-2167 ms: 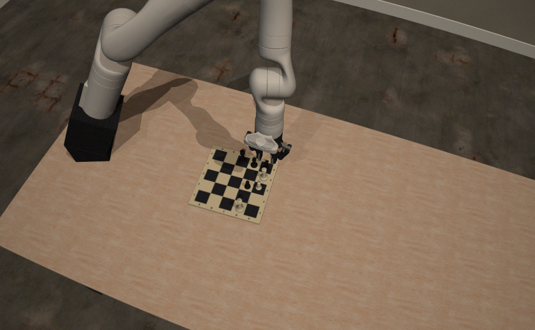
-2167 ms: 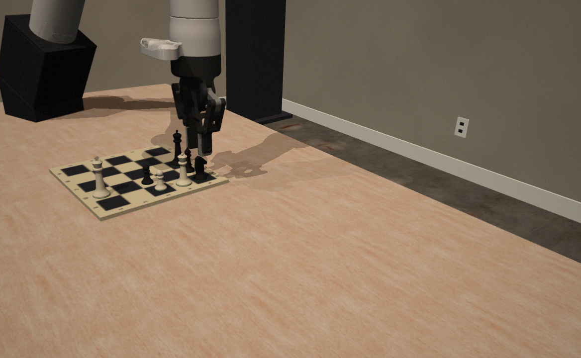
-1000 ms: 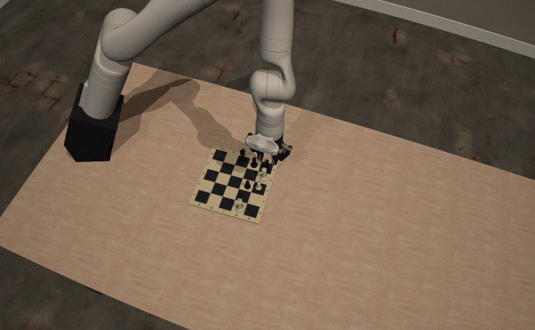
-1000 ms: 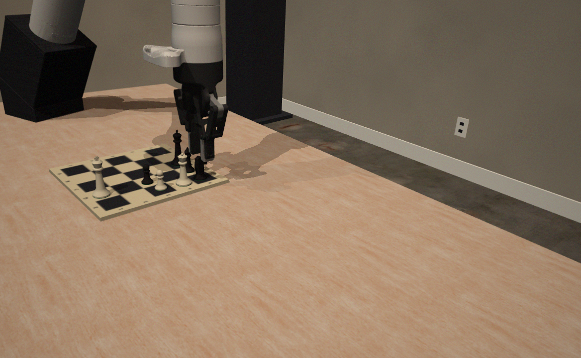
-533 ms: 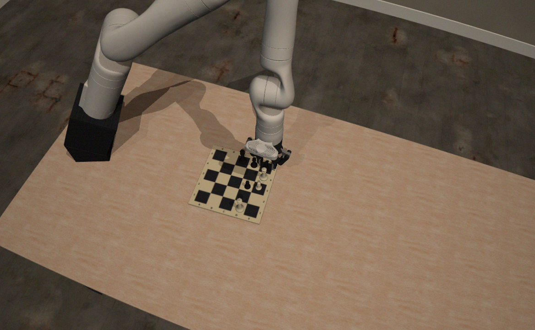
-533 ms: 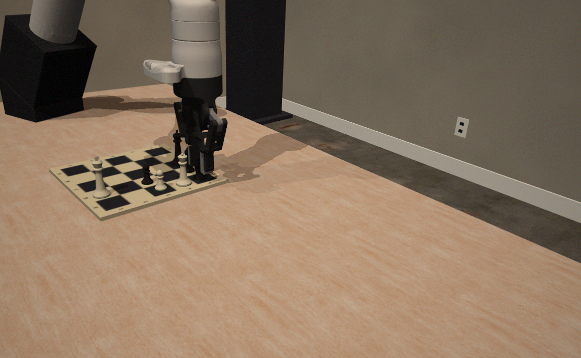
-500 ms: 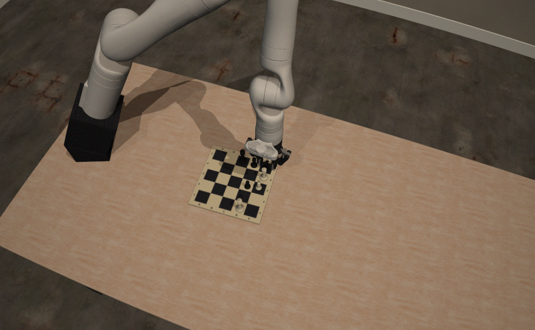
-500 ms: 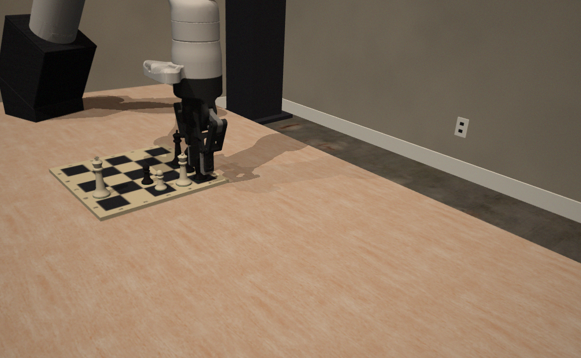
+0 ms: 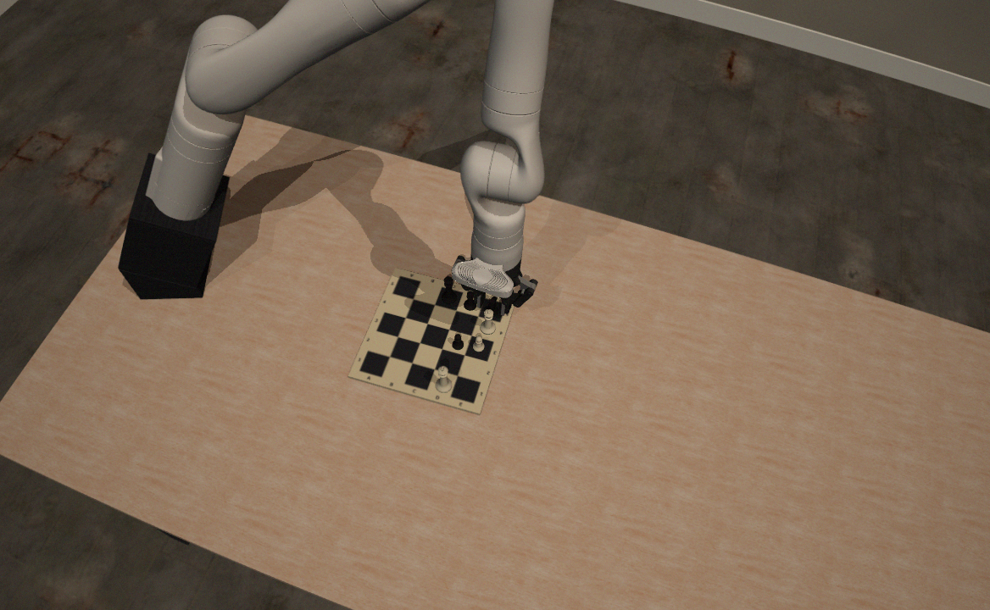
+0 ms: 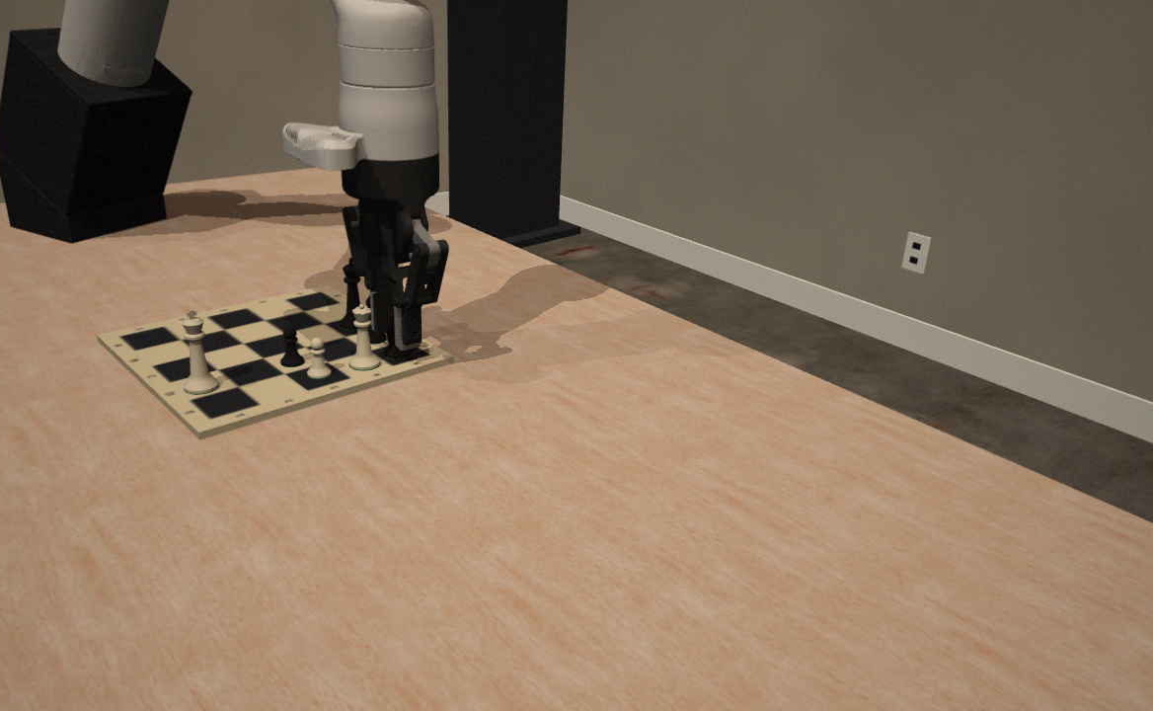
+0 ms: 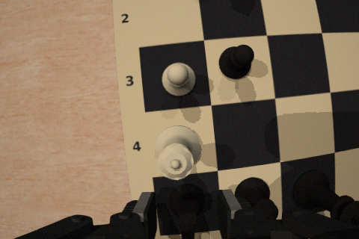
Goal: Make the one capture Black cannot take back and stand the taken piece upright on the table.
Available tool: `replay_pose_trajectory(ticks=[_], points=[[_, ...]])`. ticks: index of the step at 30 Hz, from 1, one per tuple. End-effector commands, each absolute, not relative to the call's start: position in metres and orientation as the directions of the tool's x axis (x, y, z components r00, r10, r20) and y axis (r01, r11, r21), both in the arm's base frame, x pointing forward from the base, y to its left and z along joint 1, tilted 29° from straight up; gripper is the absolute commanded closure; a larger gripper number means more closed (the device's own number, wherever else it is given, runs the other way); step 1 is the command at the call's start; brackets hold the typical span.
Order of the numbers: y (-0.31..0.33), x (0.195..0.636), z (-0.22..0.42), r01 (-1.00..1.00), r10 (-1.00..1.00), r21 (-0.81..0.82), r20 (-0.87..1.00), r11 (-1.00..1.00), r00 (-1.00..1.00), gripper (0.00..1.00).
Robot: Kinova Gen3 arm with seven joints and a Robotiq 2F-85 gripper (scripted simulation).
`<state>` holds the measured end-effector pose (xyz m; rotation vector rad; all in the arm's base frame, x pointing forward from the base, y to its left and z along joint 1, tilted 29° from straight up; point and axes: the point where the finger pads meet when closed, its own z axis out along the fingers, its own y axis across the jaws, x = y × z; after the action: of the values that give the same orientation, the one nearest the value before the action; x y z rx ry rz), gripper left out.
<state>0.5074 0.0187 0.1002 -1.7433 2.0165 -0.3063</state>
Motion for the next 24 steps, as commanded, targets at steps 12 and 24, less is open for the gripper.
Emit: replay_pose_trajectory(ticks=[12, 24], points=[[0.0186, 0.5076, 0.1009, -0.875, -0.977, -0.451, -0.192, 0.175, -0.096, 0.63], [0.0186, 0.5076, 0.1009, -0.875, -0.977, -0.451, -0.192, 0.175, -0.096, 1.00]])
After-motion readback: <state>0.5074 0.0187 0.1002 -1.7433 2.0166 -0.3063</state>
